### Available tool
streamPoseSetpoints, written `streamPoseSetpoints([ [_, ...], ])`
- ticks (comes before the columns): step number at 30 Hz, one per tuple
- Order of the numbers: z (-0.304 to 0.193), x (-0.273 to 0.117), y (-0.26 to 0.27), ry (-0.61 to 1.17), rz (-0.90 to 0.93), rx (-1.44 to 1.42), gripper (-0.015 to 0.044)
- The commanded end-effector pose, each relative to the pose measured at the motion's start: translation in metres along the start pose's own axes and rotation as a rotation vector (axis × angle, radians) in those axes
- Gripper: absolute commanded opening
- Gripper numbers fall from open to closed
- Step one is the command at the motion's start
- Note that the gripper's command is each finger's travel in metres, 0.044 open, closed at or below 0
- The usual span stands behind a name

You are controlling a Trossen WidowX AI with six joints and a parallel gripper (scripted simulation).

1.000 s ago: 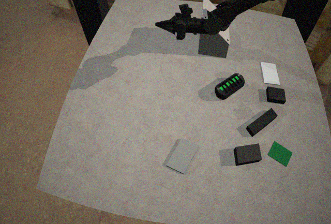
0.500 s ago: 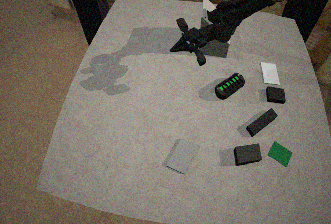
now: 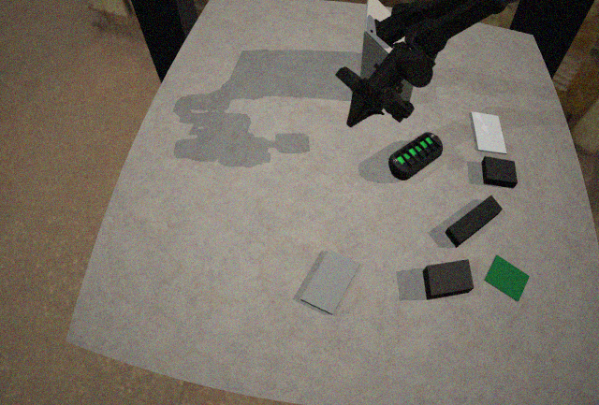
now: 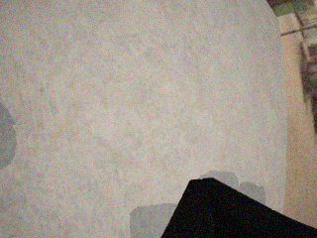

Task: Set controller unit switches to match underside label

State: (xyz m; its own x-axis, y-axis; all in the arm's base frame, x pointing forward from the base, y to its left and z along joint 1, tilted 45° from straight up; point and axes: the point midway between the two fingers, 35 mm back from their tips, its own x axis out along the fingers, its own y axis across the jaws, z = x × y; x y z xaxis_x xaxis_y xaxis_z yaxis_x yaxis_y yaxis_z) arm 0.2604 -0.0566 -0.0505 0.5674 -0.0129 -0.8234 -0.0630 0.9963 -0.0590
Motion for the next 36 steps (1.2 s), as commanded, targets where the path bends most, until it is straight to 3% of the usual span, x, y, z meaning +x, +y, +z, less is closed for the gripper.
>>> streamPoseSetpoints([
  [1,0.005,-0.024,0.079,-0.212,0.328,-0.728,0.0000],
  [17,-0.009,-0.080,0.168,-0.800,0.598,-1.580,0.0000],
  [36,-0.009,-0.080,0.170,-0.805,0.599,-1.587,0.0000],
])
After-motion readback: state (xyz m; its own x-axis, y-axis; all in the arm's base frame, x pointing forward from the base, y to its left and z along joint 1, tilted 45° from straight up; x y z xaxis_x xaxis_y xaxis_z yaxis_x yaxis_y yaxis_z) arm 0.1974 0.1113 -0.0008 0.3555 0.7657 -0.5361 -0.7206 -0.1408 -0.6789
